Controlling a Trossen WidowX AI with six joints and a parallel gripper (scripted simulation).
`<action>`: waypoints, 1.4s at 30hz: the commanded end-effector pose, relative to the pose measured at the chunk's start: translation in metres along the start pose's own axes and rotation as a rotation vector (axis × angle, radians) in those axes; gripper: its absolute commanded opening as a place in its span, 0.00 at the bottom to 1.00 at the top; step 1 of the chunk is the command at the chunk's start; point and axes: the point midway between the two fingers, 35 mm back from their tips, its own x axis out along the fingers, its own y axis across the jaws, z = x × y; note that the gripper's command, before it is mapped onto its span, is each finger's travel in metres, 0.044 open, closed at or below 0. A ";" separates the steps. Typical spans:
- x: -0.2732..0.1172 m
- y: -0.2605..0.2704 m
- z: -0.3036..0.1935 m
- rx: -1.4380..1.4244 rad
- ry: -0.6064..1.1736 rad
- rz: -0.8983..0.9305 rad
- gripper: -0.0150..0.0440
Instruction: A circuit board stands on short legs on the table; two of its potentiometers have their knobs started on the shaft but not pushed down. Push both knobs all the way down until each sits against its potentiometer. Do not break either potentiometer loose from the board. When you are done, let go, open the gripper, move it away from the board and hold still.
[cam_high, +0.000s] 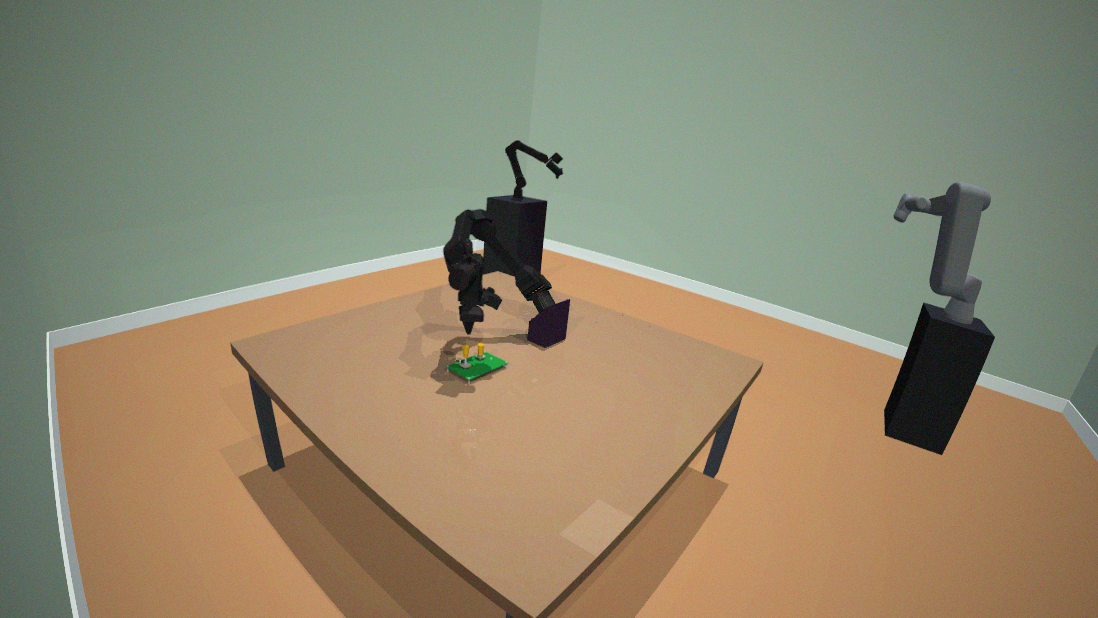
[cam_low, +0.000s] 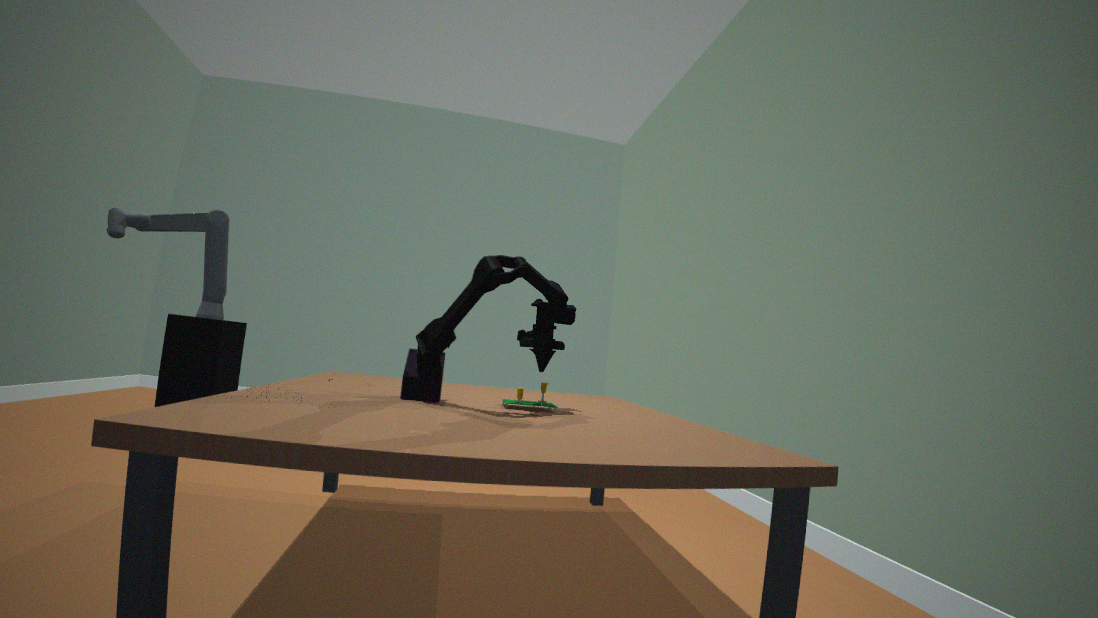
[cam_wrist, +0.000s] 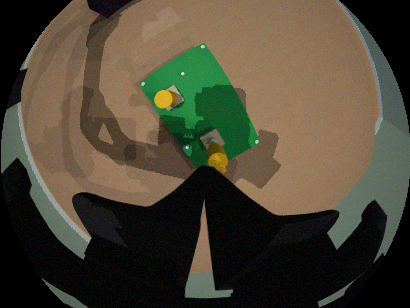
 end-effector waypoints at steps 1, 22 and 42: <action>-0.002 -0.003 -0.001 -0.147 -0.007 0.001 0.25; -0.012 -0.014 -0.008 -0.869 -0.024 0.009 0.25; 0.011 -0.014 -0.008 -0.892 -0.024 0.009 0.25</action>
